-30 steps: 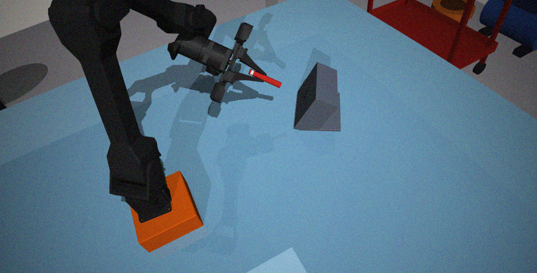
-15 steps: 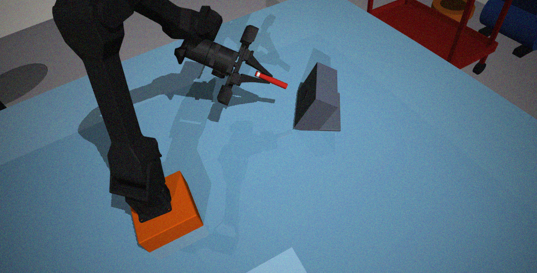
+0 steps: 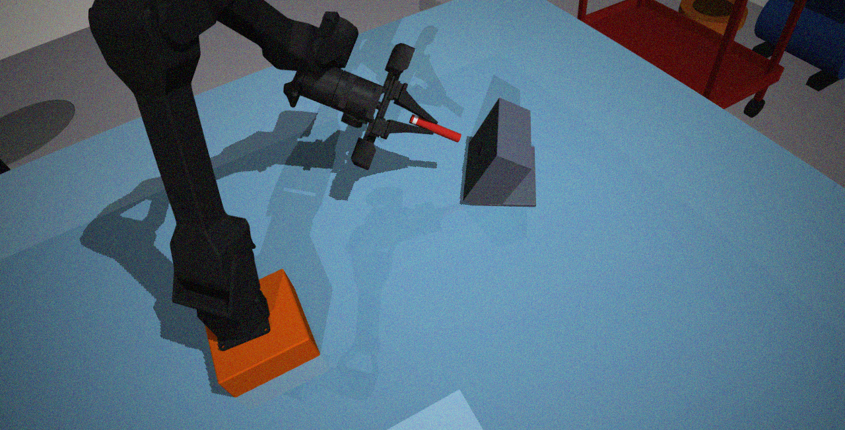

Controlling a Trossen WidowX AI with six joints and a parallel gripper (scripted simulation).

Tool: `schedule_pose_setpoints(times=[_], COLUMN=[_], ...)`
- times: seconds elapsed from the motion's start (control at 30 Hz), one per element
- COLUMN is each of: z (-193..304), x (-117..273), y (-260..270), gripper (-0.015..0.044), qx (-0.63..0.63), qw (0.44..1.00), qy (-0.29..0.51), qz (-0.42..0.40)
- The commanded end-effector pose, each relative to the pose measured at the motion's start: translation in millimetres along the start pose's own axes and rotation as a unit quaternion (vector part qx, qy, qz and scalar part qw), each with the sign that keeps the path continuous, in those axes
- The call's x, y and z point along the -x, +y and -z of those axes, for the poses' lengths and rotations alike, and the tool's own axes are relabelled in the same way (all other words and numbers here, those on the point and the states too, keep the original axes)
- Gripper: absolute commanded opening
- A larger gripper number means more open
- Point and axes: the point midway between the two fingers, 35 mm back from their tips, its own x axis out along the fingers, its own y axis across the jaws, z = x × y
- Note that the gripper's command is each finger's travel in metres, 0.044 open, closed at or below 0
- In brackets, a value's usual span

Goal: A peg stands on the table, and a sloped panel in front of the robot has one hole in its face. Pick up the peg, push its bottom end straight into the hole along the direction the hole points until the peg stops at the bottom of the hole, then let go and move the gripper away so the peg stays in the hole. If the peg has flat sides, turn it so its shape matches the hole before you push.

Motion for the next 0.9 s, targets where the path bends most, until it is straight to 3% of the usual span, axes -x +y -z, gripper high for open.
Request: schedule_pose_setpoints(times=[0.0,0.87], z=[1,1], x=[-4,-26], y=[3,2], gripper=[0.0,0.0], qx=[0.005,-0.006], qw=[1.0,1.0], qy=[0.005,0.007], qz=[0.001,0.007])
